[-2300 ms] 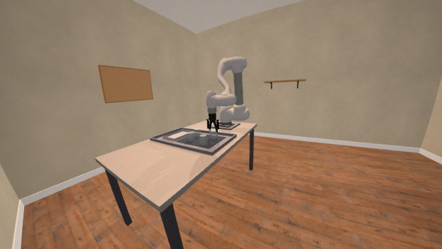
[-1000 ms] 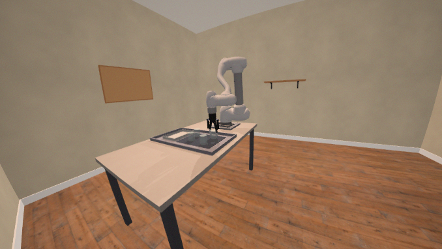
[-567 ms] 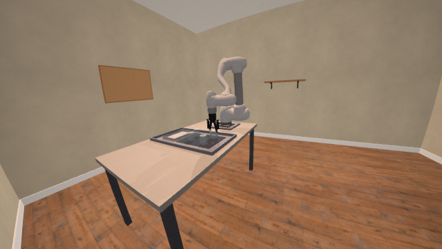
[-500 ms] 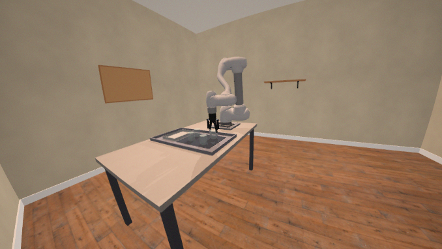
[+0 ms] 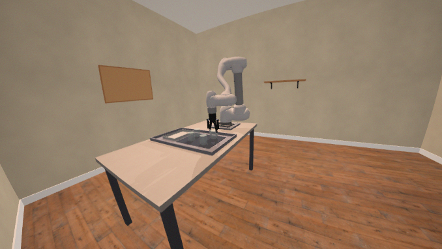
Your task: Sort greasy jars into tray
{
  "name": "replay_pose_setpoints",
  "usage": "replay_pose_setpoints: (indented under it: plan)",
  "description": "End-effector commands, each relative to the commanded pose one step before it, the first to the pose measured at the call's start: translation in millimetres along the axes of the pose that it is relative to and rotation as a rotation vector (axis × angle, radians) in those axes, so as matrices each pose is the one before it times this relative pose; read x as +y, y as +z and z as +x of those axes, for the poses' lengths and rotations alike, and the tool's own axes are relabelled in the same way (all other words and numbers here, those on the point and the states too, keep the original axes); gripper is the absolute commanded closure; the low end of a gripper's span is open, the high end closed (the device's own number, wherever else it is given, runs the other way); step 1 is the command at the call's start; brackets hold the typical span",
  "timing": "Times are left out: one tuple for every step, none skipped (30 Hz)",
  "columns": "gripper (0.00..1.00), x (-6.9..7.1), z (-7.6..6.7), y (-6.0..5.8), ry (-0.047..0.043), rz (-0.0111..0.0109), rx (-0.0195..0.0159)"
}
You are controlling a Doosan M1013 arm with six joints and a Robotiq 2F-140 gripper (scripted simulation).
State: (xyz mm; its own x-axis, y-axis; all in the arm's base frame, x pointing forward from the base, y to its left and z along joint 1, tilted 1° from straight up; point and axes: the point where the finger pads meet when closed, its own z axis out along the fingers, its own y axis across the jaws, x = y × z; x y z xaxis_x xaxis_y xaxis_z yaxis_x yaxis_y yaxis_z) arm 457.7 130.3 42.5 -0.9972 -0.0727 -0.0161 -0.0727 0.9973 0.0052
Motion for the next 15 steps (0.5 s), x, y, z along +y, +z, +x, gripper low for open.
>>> replay_pose_setpoints:
  plan:
    - [0.66,1.52,5.58,4.26,0.00263,0.00135,0.00718]
    - [0.66,0.0,0.0,0.0,0.0,0.0,0.0]
    - [0.66,0.0,0.0,0.0,0.0,0.0,0.0]
    - [0.66,0.0,0.0,0.0,0.0,0.0,0.0]
    - [0.66,0.0,0.0,0.0,0.0,0.0,0.0]
    - [0.66,0.0,0.0,0.0,0.0,0.0,0.0]
    - [0.66,0.0,0.0,0.0,0.0,0.0,0.0]
    - [1.0,0.0,0.0,0.0,0.0,0.0,0.0]
    - [1.0,0.0,0.0,0.0,0.0,0.0,0.0]
    - [1.0,0.0,0.0,0.0,0.0,0.0,0.0]
    - [1.0,0.0,0.0,0.0,0.0,0.0,0.0]
    - [1.0,0.0,0.0,0.0,0.0,0.0,0.0]
    - [1.0,0.0,0.0,0.0,0.0,0.0,0.0]
    - [1.0,0.0,0.0,0.0,0.0,0.0,0.0]
    - [1.0,0.0,0.0,0.0,0.0,0.0,0.0]
